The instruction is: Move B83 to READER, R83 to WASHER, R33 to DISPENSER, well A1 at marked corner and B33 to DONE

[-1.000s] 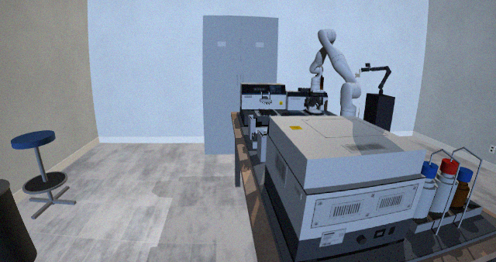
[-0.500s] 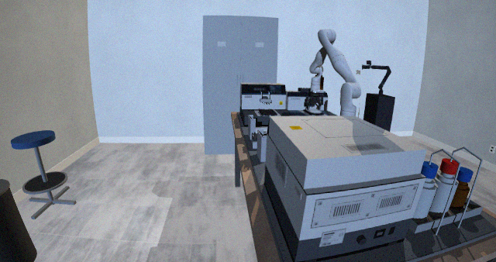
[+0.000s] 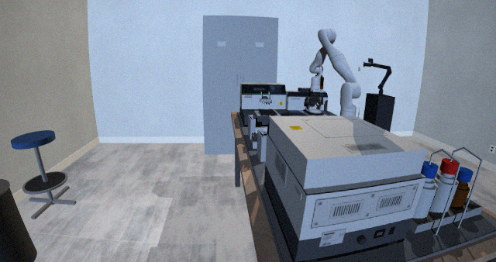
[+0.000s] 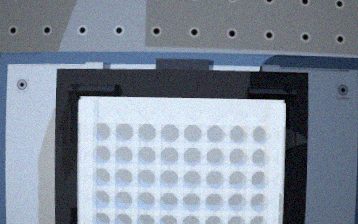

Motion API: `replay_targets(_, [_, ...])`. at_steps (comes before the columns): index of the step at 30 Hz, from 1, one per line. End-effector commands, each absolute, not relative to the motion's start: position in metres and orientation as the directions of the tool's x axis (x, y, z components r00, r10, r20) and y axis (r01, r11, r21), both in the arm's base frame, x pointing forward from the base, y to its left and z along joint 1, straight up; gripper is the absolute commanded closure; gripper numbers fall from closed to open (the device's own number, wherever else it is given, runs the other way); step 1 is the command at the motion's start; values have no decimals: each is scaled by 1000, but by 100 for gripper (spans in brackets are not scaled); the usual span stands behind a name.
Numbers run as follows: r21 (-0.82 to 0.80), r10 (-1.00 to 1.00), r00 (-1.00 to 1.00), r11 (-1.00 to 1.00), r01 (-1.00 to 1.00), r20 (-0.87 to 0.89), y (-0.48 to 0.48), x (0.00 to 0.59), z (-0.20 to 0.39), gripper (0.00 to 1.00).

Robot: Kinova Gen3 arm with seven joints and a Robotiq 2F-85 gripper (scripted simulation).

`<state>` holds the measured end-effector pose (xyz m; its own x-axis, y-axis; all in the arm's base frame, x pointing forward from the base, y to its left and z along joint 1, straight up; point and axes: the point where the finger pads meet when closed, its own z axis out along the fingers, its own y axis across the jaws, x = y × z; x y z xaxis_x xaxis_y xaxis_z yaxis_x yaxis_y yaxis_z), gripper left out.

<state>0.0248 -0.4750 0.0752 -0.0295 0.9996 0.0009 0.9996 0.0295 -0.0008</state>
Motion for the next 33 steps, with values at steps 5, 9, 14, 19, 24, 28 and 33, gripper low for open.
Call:
replay_targets(5, [-1, 1000, -30, 30, 1000, -1, -476, 25, 84, 0])
replay_targets(9, [-1, 1000, -30, 30, 1000, -1, -476, 25, 88, 0])
replay_targets(14, [-1, 1000, -30, 30, 1000, -1, -476, 25, 95, 0])
replay_targets(19, [-1, 1000, -30, 30, 1000, -1, -476, 25, 101, 0])
replay_targets(24, [-1, 1000, -30, 30, 1000, -1, -476, 25, 105, 0])
replay_targets(28, [-1, 1000, -30, 30, 1000, -1, -476, 25, 111, 0])
replay_targets(33, [-1, 1000, -30, 30, 1000, -1, -476, 25, 117, 0])
